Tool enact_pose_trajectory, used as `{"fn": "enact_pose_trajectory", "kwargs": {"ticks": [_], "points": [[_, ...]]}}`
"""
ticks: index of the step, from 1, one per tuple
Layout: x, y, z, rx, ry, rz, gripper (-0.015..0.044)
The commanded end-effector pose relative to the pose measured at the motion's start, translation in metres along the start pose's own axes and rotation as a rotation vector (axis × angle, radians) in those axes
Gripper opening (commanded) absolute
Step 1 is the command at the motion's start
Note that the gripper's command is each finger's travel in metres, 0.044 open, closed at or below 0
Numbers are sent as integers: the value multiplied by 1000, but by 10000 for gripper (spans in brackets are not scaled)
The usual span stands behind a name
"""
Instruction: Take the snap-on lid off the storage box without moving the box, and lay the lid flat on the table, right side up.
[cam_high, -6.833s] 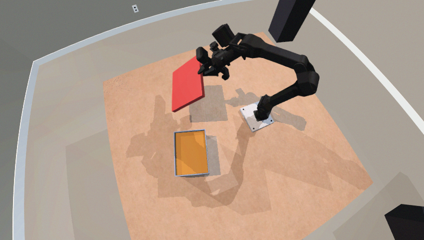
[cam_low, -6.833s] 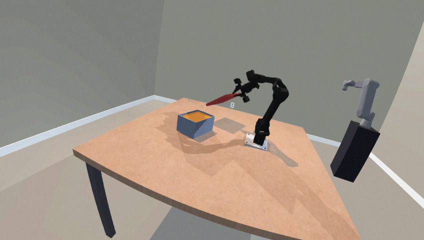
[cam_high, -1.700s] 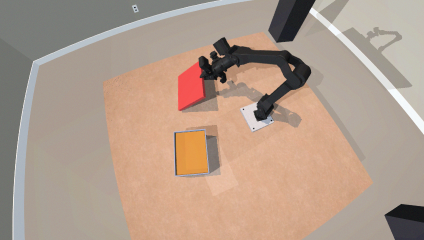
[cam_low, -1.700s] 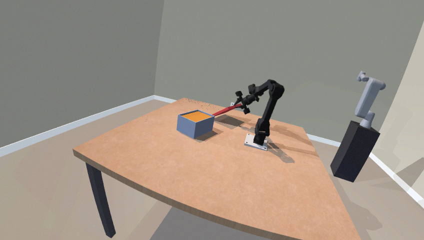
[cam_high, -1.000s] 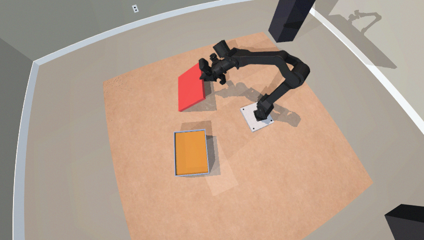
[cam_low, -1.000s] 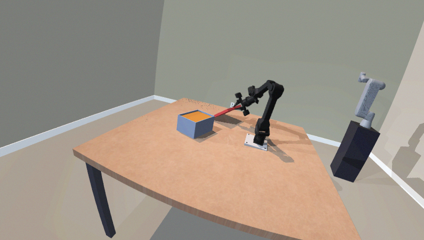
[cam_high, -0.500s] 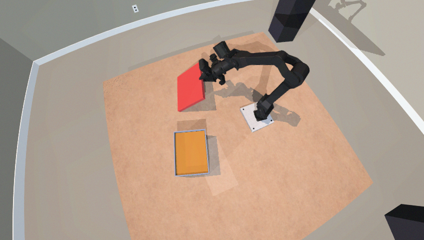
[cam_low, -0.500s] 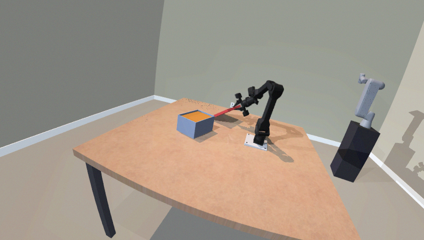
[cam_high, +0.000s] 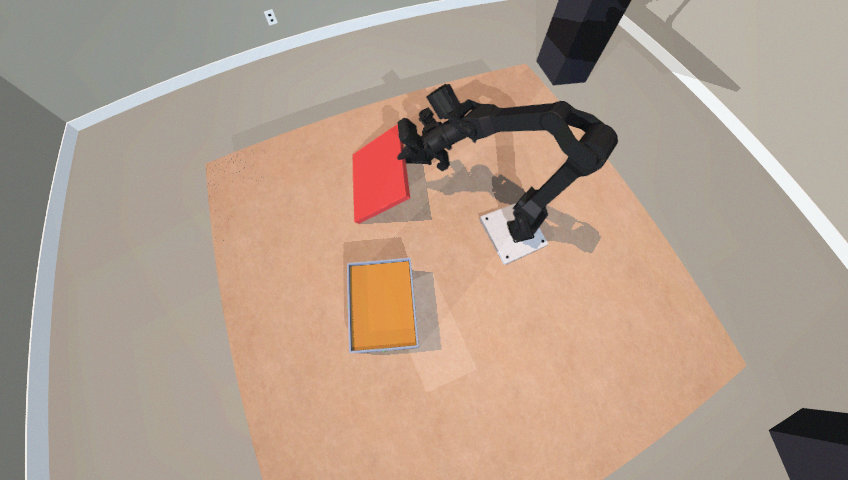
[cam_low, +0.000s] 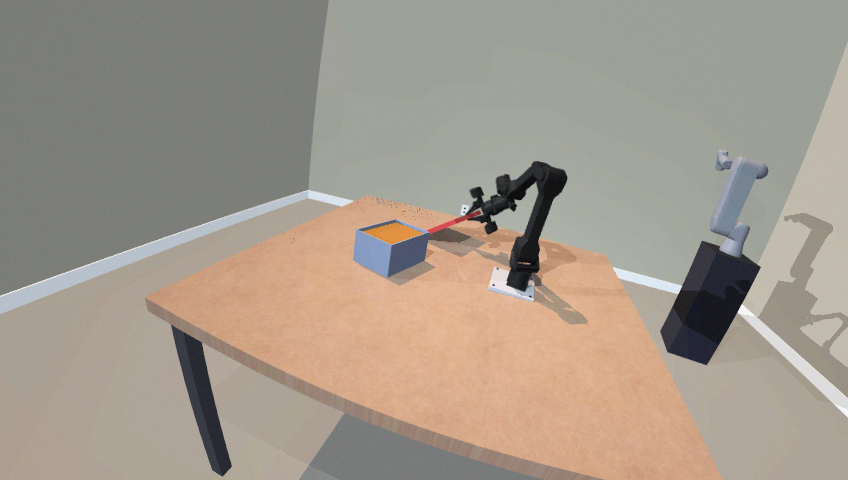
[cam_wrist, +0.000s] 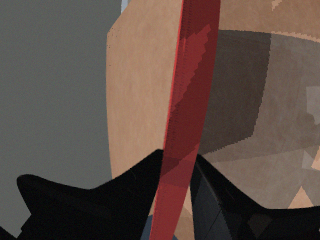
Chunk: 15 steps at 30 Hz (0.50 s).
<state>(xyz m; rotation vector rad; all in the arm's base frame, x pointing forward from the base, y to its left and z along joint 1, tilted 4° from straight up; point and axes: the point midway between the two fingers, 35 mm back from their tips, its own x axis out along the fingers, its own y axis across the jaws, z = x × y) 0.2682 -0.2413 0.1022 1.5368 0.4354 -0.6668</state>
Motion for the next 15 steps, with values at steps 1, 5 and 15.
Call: {"fn": "enact_pose_trajectory", "kwargs": {"ticks": [1,5,15], "points": [[8,-17,-5,21,15,-39,0],[10,-20,-5,21,15,-39,0],[15,-26,-5,21,15,-39,0]]}}
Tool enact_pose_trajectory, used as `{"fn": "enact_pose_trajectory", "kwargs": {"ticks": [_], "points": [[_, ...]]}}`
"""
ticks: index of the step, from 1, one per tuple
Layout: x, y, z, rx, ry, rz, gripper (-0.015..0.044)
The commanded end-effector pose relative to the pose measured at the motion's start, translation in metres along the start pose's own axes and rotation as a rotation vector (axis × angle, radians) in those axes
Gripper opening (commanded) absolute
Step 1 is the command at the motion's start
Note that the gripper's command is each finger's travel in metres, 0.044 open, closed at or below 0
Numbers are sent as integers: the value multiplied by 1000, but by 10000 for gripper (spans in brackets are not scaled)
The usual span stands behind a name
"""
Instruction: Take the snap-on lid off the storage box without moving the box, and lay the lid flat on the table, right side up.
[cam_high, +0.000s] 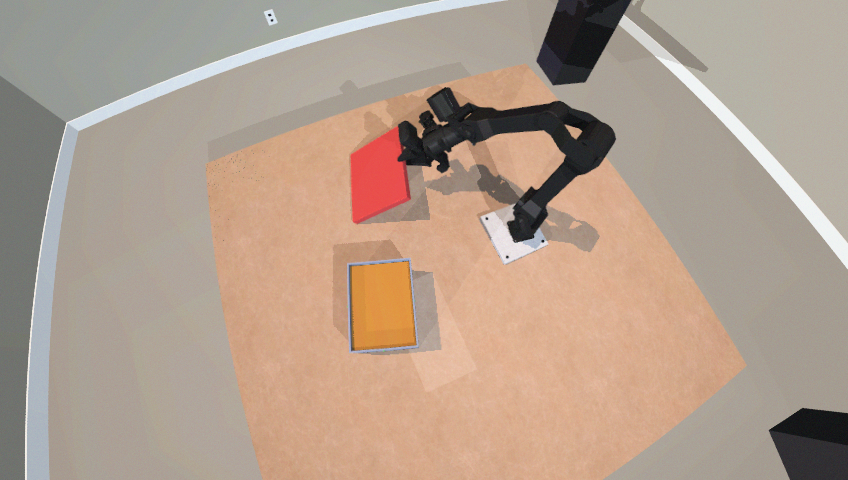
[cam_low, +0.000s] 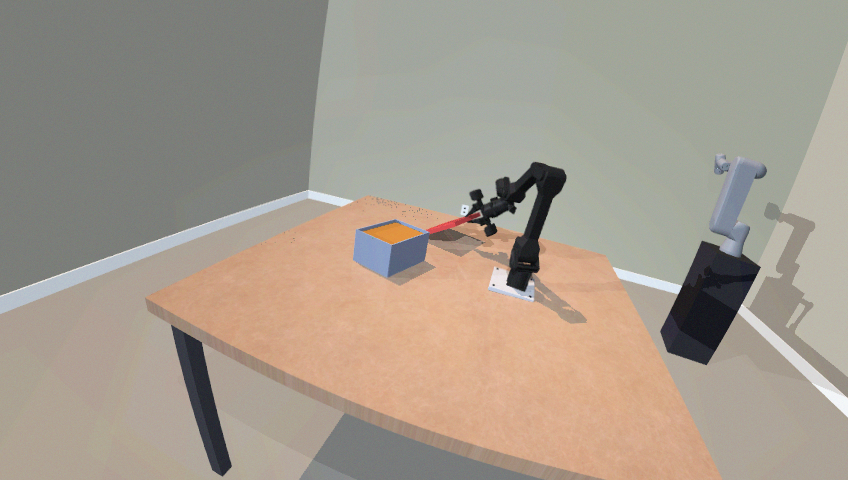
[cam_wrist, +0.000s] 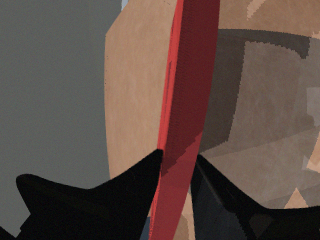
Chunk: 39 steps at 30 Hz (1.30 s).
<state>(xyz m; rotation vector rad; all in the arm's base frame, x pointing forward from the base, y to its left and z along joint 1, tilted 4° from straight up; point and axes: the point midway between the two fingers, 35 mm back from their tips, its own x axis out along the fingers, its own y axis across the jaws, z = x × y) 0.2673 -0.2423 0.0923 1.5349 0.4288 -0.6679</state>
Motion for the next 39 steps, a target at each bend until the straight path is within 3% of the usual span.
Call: {"fn": "enact_pose_trajectory", "kwargs": {"ticks": [1,39], "points": [[9,-18,-6,21,20,-43,0],[26,-41,-7,21,20,-43,0]]}}
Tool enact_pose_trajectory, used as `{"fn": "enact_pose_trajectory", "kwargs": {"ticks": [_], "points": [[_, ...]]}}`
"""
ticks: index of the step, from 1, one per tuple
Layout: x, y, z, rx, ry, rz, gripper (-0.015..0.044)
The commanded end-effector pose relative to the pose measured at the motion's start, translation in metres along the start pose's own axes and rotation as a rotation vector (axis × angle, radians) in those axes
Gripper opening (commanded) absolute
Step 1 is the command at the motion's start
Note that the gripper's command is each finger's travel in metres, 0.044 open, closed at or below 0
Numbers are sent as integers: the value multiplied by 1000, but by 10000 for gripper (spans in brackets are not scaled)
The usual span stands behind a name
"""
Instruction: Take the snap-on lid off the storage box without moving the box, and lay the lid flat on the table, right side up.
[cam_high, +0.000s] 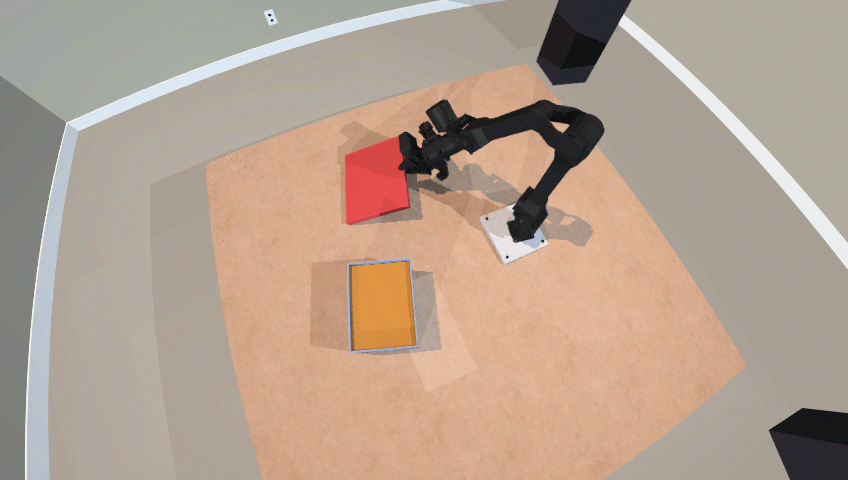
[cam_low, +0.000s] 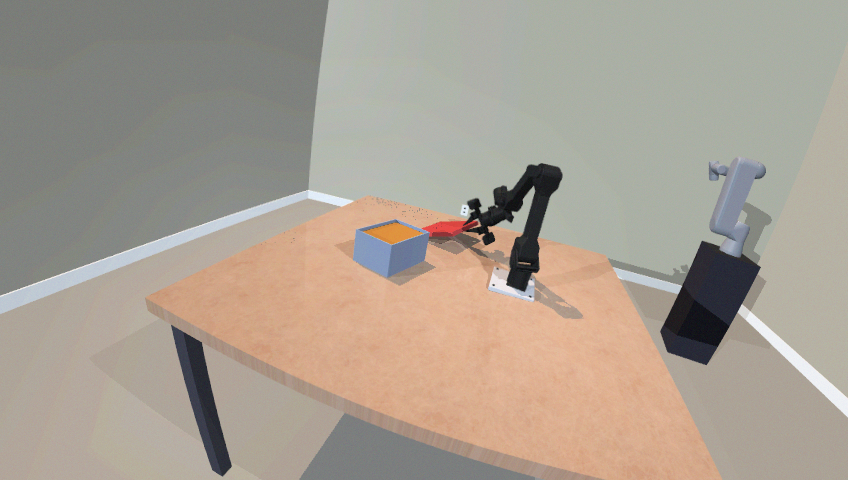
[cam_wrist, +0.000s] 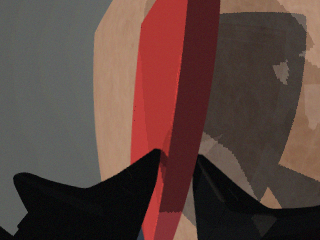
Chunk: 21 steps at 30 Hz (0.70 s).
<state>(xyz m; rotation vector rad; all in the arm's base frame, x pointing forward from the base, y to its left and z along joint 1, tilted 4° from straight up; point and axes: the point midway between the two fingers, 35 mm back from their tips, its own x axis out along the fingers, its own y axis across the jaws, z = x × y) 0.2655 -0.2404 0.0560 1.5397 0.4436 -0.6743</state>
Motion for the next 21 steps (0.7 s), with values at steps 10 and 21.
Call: {"fn": "enact_pose_trajectory", "kwargs": {"ticks": [10,21], "points": [[-1,2,1,17,13,-29,263],[-13,-12,-1,17,13,-31,440]]}}
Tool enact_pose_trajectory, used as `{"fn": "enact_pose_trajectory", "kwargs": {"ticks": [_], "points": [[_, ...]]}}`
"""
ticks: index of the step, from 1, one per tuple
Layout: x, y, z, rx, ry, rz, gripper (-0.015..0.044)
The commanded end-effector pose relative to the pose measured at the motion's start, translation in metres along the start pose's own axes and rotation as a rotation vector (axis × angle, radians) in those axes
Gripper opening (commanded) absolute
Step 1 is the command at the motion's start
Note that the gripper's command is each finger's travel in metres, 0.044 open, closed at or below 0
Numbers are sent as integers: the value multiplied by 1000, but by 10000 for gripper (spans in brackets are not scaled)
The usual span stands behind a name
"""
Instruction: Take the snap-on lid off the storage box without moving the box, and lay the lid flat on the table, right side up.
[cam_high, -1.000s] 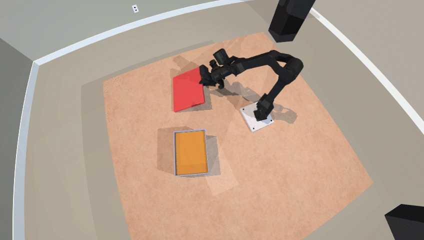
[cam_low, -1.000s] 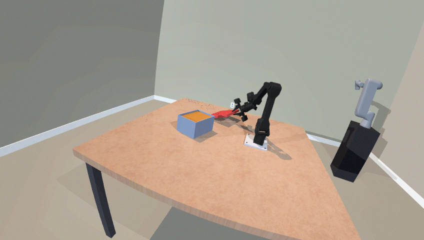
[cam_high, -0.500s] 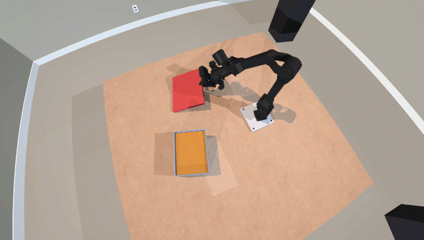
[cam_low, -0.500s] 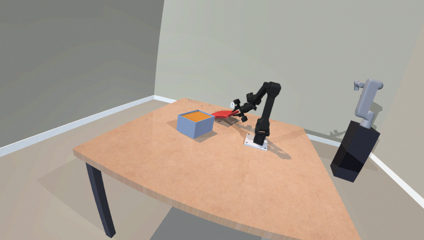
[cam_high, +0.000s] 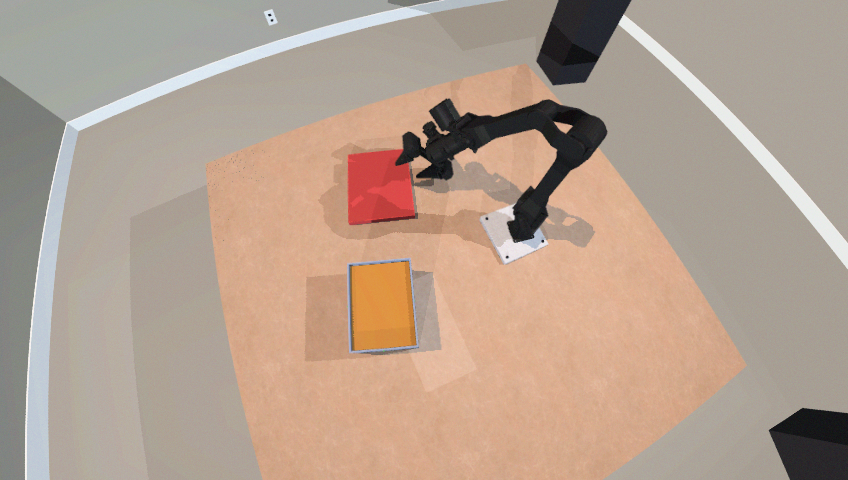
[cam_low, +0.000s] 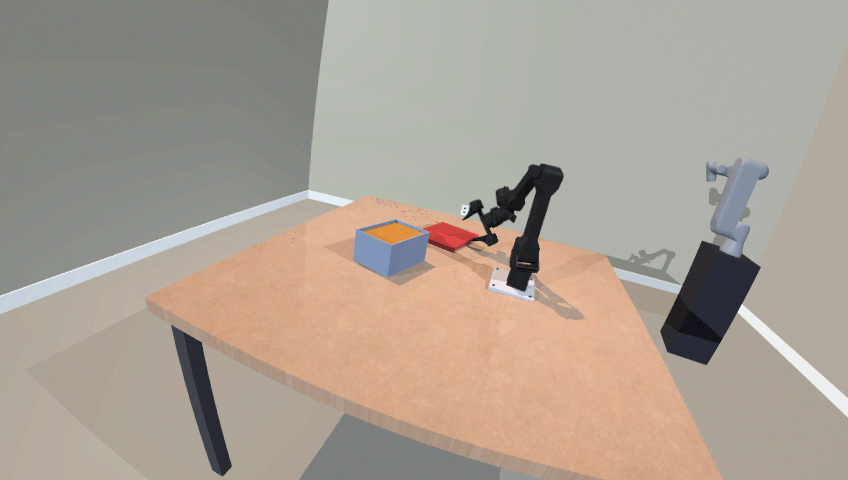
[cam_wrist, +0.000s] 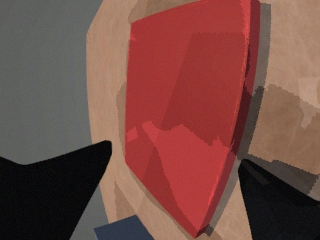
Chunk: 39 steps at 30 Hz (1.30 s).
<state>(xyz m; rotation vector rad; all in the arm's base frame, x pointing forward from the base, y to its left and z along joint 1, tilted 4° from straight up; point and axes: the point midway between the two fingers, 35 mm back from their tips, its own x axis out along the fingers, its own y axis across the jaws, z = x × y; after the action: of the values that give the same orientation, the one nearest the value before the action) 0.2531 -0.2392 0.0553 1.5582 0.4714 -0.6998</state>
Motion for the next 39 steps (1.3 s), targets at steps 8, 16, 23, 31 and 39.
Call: {"fn": "enact_pose_trajectory", "kwargs": {"ticks": [8,16,23,31,39], "points": [[-16,-14,-2,-4,4,2,440],[-29,-24,-2,-4,4,0,440],[-39,-34,-2,-4,4,-1,440],[-47,-33,1,-4,4,-1,440],[-61,-25,1,-4,4,-2,440]]}}
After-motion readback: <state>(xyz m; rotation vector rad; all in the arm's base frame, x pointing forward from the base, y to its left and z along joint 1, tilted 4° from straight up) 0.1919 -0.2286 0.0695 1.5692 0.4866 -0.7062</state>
